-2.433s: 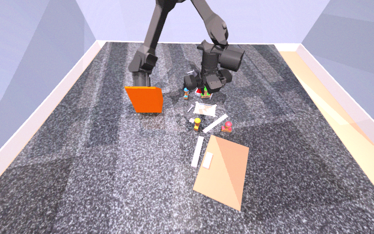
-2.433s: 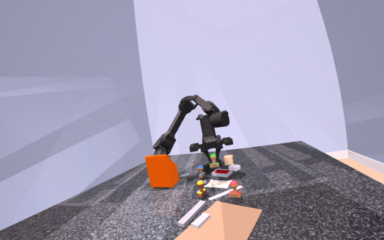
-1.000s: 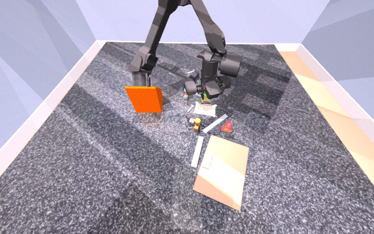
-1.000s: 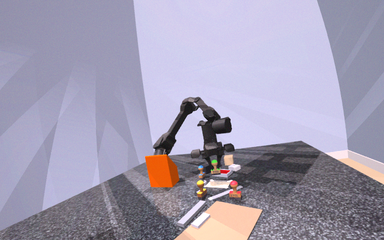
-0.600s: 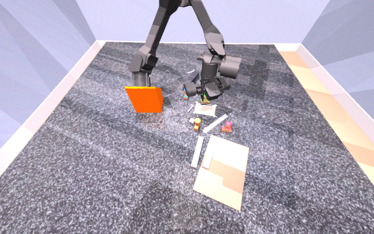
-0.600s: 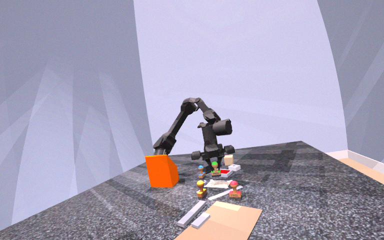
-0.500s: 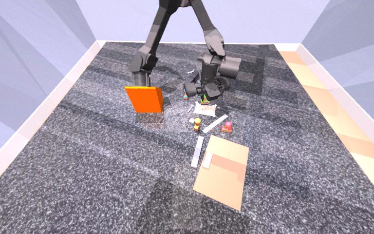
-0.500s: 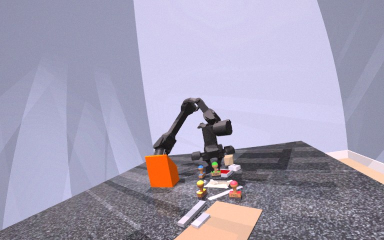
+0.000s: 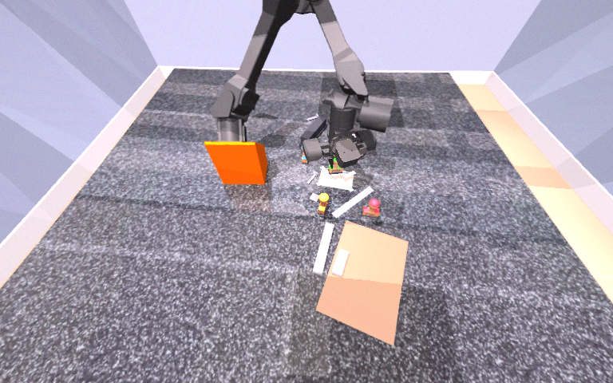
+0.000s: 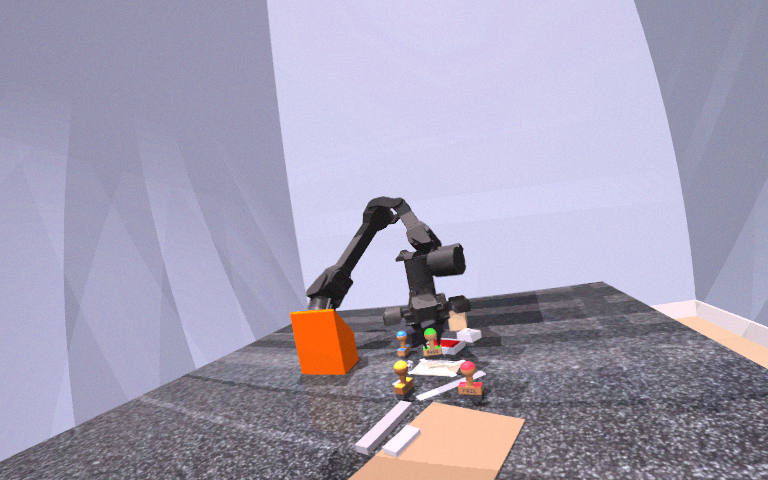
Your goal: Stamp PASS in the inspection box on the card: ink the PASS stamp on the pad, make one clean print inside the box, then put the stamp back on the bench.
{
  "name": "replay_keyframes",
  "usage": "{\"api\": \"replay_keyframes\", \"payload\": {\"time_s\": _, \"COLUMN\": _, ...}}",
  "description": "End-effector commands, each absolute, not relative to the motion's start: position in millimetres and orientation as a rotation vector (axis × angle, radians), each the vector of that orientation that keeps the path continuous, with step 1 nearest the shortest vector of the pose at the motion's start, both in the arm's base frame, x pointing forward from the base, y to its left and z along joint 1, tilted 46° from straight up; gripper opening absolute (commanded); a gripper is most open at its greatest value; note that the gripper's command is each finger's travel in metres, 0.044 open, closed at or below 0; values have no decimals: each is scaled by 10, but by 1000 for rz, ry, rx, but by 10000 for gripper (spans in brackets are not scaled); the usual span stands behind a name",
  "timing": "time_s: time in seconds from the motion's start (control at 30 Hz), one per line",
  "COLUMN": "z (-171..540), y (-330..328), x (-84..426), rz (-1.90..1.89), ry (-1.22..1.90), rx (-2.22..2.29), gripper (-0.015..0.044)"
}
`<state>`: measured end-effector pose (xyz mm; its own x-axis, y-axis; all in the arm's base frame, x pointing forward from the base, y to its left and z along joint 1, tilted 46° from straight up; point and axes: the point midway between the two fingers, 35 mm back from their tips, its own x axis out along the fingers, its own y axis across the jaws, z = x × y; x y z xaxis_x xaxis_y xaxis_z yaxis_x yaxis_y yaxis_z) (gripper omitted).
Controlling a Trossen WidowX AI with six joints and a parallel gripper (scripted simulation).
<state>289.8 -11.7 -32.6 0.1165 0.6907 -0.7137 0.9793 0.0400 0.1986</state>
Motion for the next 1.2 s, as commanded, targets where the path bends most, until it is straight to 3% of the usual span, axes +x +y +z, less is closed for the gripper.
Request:
{"api": "replay_keyframes", "payload": {"time_s": 0.0, "z": -354, "y": -85, "x": 2881, "rz": -543, "ry": 1642, "rx": 1721, "gripper": 0}}
{"api": "replay_keyframes", "payload": {"time_s": 1.17, "z": -456, "y": 35, "x": 2882, "rz": -542, "ry": 1642, "rx": 1722, "gripper": 0}}
